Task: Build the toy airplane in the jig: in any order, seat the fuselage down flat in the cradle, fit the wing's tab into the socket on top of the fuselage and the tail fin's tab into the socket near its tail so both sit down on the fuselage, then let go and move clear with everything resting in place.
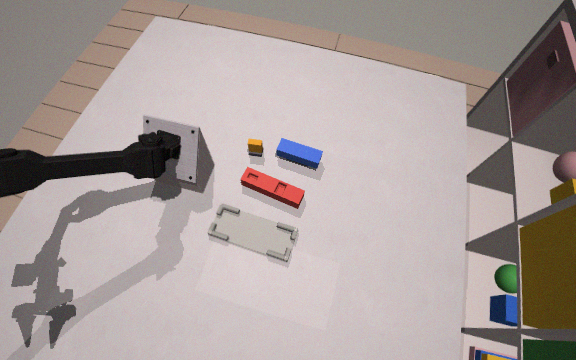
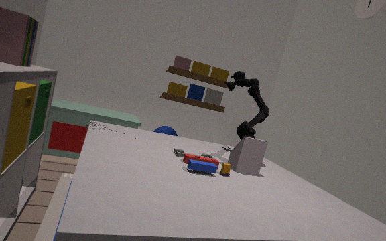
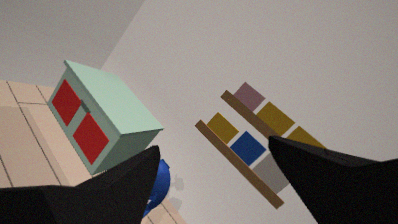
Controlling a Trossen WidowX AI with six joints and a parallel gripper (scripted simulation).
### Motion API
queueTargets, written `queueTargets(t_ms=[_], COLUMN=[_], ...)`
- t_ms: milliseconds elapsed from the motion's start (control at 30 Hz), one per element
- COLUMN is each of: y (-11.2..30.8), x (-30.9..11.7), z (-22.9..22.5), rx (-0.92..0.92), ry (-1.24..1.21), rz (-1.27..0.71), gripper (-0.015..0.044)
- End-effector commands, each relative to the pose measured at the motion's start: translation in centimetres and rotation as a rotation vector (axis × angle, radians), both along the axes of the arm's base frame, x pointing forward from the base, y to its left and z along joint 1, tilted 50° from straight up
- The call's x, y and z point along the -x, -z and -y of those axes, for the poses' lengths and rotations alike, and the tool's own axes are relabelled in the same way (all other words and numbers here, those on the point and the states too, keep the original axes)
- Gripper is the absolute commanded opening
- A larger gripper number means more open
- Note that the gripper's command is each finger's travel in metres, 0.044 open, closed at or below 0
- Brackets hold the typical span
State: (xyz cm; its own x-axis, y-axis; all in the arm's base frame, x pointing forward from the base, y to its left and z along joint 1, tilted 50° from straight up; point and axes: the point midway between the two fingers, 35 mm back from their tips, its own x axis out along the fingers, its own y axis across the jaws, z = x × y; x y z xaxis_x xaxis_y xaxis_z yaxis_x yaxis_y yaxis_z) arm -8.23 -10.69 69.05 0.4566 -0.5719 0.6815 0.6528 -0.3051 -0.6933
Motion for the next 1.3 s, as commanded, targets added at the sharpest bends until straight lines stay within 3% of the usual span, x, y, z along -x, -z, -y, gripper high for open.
queueTargets(t_ms=[0,100,333,567,800,1033,1267], y=[0.0,0.1,0.9,3.9,9.2,13.3,21.9], x=[0.0,-1.3,-8.8,-19.2,-29.3,-34.4,-41.6], z=[0.0,-0.1,-1.3,-3.4,-6.2,-7.9,-10.8], rx=[0.0,0.019,-0.002,-0.129,-0.18,-0.298,-0.542], ry=[0.0,-0.019,-0.142,-0.273,-0.338,-0.404,-0.469], rz=[0.0,-0.031,-0.136,-0.267,-0.492,-0.574,-0.697], gripper=[0.0426,0.044,0.044,0.044,0.044,0.044,0.044])
